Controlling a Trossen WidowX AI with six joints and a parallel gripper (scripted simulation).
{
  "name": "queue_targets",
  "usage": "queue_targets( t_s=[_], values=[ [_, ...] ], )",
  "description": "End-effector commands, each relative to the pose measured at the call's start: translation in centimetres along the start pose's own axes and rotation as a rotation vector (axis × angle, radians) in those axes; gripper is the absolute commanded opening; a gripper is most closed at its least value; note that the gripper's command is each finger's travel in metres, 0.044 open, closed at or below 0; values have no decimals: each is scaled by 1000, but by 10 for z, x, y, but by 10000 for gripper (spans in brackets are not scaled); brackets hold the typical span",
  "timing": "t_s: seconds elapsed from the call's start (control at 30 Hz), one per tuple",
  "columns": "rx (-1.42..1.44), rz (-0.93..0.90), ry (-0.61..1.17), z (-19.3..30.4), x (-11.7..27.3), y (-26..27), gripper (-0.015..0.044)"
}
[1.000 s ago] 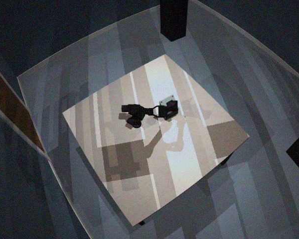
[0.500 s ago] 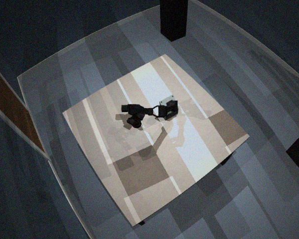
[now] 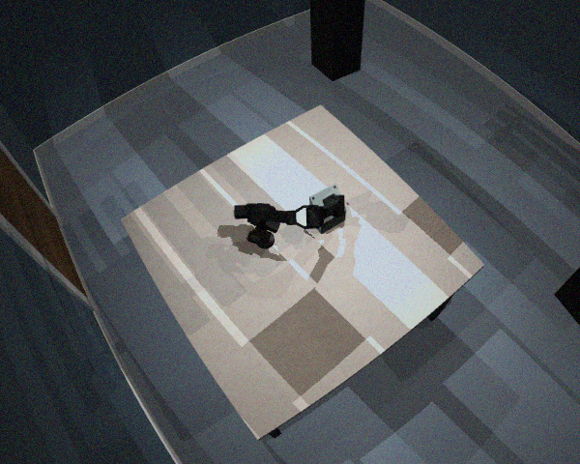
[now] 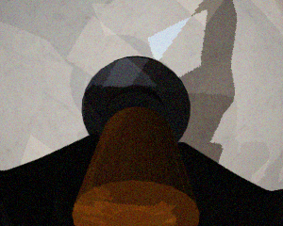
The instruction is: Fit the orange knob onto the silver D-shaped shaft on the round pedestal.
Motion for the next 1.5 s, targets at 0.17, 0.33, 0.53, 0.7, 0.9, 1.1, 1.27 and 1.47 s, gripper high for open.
queue_targets(
  t_s=[0.17, 0.33, 0.53, 0.7, 0.9, 1.1, 1.27, 1.47],
  values=[
    [12, 4, 3, 1, -1, -2, 0],
    [12, 4, 3, 1, 3, -2, 0],
    [68, 4, 3, 0, 4, -1, 0],
    [221, 3, 3, -1, 3, 1, 0],
    [221, 3, 3, -3, 0, 5, 0],
    [221, 3, 3, -3, -1, 5, 0],
    [221, 3, 3, -2, -1, 4, 0],
    [221, 3, 3, -2, -1, 4, 0]
  ],
)
Point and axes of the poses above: the point midway between the two fingers, 35 mm back from their tips, its own x axis back along the fingers, its own y axis across the jaws, z = x × y, the point moved 1 cm from there along x, back along the fingers, and after that the axes turned 11 degrees about -x, right-handed, at the moved point
